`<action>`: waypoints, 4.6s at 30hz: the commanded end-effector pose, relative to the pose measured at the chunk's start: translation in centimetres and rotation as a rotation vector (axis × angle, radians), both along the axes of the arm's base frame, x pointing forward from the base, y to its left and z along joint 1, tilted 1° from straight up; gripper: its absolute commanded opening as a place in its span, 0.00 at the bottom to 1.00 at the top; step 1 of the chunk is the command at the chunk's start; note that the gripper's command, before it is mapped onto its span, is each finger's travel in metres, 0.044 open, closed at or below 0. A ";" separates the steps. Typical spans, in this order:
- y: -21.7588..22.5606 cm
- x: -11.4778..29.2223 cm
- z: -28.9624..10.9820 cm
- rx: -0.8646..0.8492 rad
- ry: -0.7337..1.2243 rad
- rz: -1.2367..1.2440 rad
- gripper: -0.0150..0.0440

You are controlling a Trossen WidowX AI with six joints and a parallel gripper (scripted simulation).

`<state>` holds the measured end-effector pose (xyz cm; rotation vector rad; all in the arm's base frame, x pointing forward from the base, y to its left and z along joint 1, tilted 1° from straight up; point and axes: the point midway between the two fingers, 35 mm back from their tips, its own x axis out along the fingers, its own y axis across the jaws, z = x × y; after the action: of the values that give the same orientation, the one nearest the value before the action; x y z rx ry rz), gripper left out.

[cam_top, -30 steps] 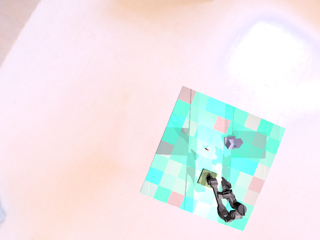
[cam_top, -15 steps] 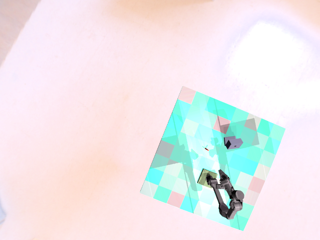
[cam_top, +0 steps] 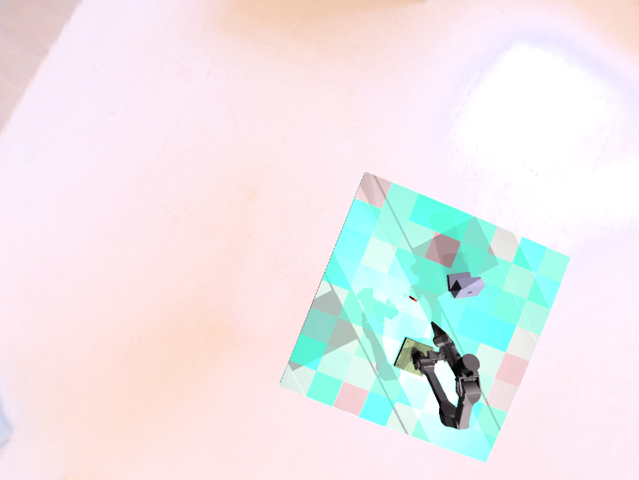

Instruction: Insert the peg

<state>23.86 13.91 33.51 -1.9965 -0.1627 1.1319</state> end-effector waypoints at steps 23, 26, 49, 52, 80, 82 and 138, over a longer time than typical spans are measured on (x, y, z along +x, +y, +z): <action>1.1 4.8 -9.3 -0.200 0.310 -0.068 1.00; 1.2 5.2 -10.4 -0.224 0.346 -0.074 1.00; 0.8 6.3 -19.7 -0.435 0.628 -0.117 1.00; 0.6 6.3 -20.7 -0.461 0.660 -0.121 1.00; 0.7 6.6 -24.9 -0.479 0.682 -0.124 1.00; 0.7 6.6 -25.2 -0.479 0.682 -0.124 1.00; 0.9 6.8 -23.2 -0.477 0.680 -0.121 0.25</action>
<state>30.61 14.76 9.20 -1.8441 0.6191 1.8262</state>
